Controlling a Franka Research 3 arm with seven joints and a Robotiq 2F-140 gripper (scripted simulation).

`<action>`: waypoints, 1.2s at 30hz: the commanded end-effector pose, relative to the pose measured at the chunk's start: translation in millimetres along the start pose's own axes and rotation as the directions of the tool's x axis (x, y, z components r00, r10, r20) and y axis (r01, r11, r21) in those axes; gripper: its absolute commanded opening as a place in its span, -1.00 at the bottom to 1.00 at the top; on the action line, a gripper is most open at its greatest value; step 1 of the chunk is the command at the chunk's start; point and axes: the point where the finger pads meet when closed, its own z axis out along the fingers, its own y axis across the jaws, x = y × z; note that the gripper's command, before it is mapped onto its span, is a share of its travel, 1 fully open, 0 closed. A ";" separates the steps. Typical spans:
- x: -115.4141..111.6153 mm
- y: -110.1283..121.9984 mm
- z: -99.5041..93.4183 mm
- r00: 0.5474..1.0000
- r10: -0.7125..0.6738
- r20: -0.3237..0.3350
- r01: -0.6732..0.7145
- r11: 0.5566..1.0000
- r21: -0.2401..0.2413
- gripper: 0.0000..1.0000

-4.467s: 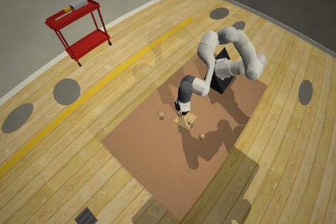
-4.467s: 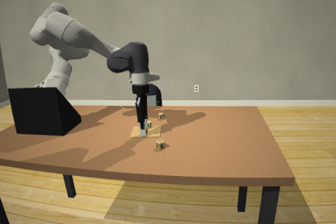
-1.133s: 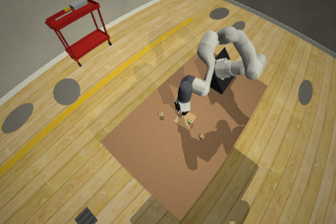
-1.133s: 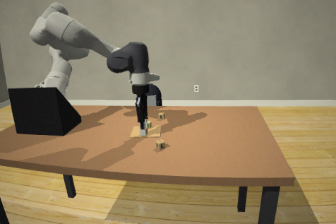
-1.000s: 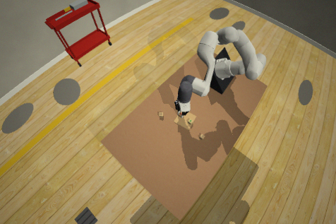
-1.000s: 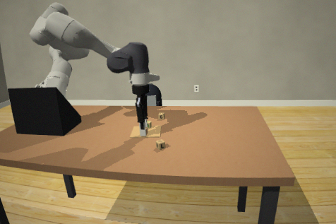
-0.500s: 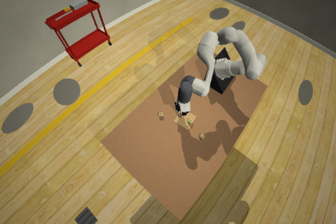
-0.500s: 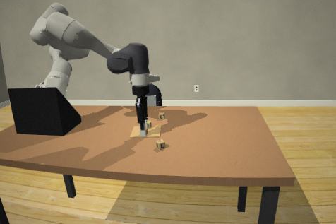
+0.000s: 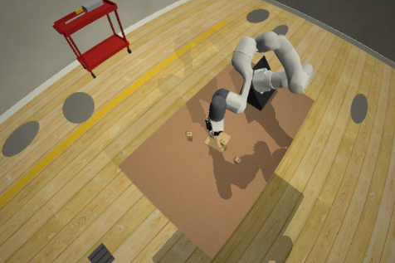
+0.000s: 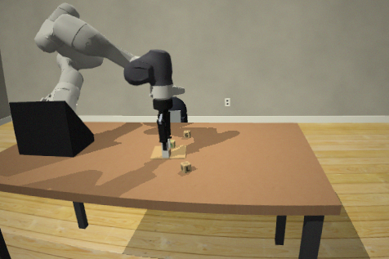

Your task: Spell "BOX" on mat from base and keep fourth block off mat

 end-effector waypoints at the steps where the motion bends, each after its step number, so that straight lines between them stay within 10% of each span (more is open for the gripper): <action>1: 0.6 1.0 0.5 1.000 0.001 -0.002 -0.001 1.000 -0.003 -0.68; 36: 0.6 1.0 0.5 1.000 0.001 -0.002 -0.001 1.000 -0.003 -0.44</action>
